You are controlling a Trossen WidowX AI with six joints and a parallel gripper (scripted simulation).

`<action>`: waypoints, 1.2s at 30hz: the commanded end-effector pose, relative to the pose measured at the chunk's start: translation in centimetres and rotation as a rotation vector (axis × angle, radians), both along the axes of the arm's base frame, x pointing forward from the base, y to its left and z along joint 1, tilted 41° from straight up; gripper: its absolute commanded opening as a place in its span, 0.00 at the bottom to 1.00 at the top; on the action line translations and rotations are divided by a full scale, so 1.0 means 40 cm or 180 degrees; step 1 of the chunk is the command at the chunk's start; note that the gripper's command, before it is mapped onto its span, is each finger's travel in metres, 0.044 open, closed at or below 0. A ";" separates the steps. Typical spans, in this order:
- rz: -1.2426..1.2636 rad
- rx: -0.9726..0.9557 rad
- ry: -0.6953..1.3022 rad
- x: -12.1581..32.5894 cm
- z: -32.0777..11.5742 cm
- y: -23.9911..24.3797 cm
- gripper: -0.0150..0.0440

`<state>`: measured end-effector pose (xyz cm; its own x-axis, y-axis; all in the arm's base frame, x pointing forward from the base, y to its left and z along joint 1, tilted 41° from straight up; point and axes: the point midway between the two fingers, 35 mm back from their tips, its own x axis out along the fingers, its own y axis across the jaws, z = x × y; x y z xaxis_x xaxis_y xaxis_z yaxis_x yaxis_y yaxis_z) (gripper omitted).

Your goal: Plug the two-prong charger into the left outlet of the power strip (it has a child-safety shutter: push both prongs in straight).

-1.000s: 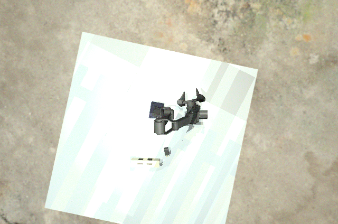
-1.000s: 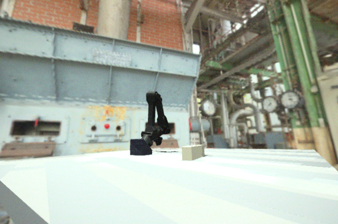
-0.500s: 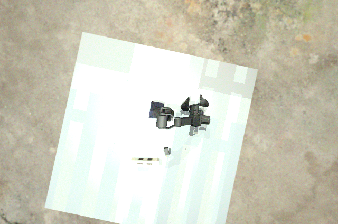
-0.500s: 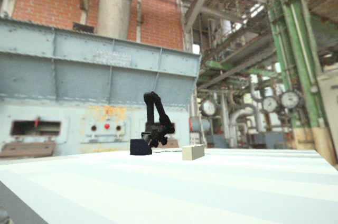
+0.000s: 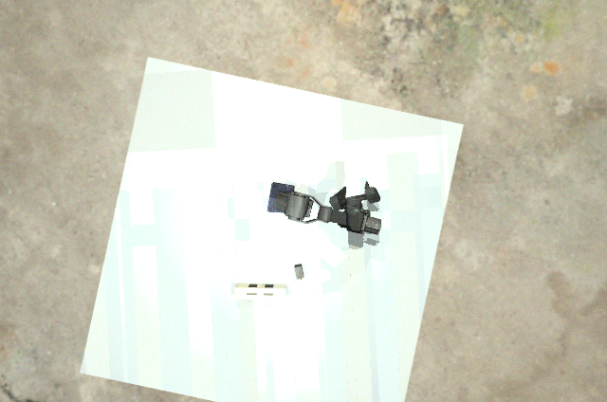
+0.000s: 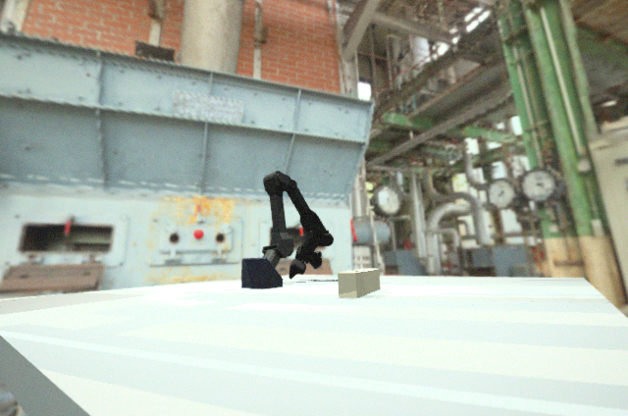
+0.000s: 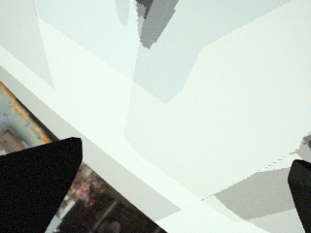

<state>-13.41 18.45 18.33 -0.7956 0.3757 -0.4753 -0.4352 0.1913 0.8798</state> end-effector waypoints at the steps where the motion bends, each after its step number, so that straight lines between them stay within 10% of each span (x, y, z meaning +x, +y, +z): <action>1: -0.0146 0.0073 -0.0081 0.027 0.008 0.026 1.00; 36: -0.1184 0.0736 -0.0745 0.282 0.079 0.169 1.00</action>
<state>-3.15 24.94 21.48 -0.5032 0.7109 -0.4913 -0.5525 0.1725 0.8155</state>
